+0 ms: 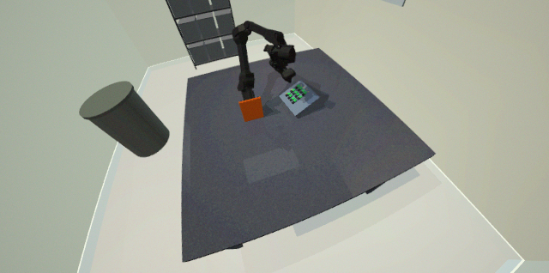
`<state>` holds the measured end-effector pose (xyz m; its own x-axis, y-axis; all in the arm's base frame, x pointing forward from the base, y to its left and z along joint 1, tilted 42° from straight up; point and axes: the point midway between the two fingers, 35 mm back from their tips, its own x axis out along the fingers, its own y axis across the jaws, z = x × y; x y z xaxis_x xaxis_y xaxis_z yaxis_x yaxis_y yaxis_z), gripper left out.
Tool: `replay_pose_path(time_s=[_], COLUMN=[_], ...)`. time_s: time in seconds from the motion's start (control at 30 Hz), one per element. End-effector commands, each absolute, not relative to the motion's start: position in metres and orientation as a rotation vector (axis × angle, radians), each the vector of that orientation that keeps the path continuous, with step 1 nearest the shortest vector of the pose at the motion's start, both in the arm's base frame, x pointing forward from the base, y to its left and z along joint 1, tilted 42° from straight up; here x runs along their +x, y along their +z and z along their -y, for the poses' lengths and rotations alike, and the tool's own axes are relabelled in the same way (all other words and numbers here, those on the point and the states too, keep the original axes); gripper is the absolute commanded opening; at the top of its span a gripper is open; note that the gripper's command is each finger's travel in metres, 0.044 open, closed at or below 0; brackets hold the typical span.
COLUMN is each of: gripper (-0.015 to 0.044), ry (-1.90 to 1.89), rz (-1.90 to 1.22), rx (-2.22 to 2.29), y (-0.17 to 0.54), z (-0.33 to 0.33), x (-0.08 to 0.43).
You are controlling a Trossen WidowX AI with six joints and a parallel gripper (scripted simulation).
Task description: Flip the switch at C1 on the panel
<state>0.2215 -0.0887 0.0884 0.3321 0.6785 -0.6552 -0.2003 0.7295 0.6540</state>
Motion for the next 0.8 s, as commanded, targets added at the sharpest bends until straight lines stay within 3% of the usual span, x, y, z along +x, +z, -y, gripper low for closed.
replay_pose_path(time_s=[0.0, 0.33, 0.47, 0.77], gripper=[0.0374, 0.0111, 0.0006, 0.0], ry=[0.607, 0.598, 0.601, 0.594], rz=[-1.09, -1.056, -1.052, -1.026], rx=[0.511, 0.51, 0.512, 0.519], y=[0.088, 0.041, 0.038, 0.015], z=[0.087, -0.001, -0.007, -0.031], x=[0.222, 0.21, 0.207, 0.219])
